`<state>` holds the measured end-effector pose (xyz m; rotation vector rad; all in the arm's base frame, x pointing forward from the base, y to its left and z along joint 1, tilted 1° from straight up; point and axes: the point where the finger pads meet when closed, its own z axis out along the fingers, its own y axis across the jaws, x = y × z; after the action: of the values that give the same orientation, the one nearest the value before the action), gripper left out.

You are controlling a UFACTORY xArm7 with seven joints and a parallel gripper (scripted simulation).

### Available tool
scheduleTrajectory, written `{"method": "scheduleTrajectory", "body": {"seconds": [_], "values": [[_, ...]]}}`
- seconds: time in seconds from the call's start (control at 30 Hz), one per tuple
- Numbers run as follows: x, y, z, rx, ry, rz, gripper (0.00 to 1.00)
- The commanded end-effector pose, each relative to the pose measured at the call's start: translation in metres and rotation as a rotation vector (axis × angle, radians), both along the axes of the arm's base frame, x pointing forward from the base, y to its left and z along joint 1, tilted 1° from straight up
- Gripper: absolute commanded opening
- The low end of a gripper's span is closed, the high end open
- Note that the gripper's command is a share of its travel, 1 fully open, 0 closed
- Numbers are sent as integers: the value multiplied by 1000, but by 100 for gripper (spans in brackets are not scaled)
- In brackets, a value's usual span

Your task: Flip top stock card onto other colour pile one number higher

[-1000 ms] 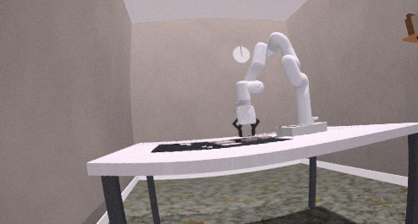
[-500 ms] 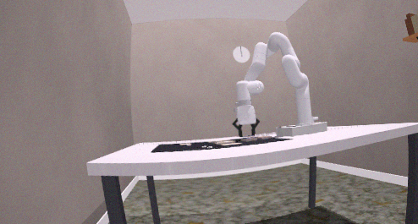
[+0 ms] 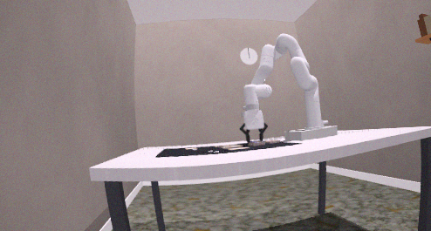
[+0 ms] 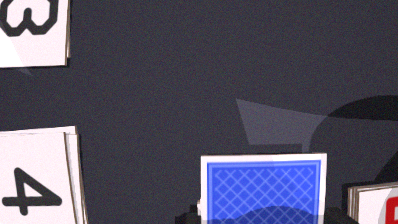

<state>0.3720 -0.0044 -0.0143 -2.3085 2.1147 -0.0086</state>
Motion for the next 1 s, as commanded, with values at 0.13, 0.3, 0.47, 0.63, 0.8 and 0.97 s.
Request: {"method": "scheduleTrajectory", "body": {"seconds": [0.13,0.3,0.47,0.63,0.8,0.97], "values": [[1,0,1,-1,-4,0,74],[1,0,1,-1,-4,0,74],[1,0,1,-1,-4,0,74],[1,0,1,-1,-4,0,87],[1,0,1,-1,-4,0,87],[1,0,1,-1,-4,0,87]]}}
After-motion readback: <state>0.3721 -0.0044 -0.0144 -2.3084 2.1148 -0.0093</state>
